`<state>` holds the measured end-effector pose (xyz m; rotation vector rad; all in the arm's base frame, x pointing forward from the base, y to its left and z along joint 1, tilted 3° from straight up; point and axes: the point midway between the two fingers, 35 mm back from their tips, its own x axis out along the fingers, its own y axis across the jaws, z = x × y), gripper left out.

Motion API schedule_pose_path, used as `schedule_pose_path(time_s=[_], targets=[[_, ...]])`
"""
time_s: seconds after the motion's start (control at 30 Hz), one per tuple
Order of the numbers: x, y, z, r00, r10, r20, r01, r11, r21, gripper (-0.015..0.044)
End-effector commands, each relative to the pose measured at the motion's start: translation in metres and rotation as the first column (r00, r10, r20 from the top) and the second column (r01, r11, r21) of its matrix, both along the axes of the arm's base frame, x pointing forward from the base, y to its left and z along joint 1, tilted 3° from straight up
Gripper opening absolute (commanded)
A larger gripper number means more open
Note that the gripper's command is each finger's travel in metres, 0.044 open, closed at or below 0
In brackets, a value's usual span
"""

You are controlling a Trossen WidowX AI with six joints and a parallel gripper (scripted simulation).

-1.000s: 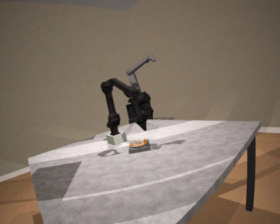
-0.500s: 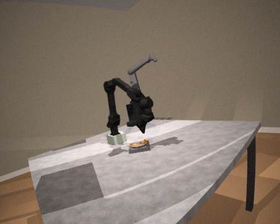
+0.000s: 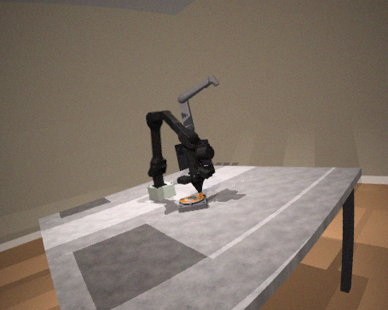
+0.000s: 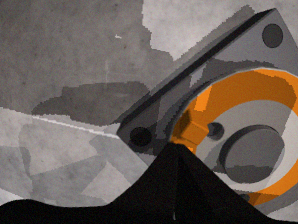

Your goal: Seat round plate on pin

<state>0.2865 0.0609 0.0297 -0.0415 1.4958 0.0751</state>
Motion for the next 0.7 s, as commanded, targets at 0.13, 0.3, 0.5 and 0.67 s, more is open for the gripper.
schedule_pose_path(time_s=[0.13, 0.3, 0.5, 0.67], targets=[[0.01, 0.001, -0.001, 1.0, -0.005, -0.004, 0.005, 1.0, 0.004, 0.0], [0.017, -0.001, -0.002, 1.0, -0.005, -0.004, 0.005, 1.0, 0.004, 0.0], [0.017, -0.002, -0.002, 1.0, -0.005, -0.004, 0.005, 1.0, 0.004, 0.0], [0.017, -0.002, -0.002, 1.0, -0.005, -0.004, 0.005, 1.0, 0.004, 0.0]])
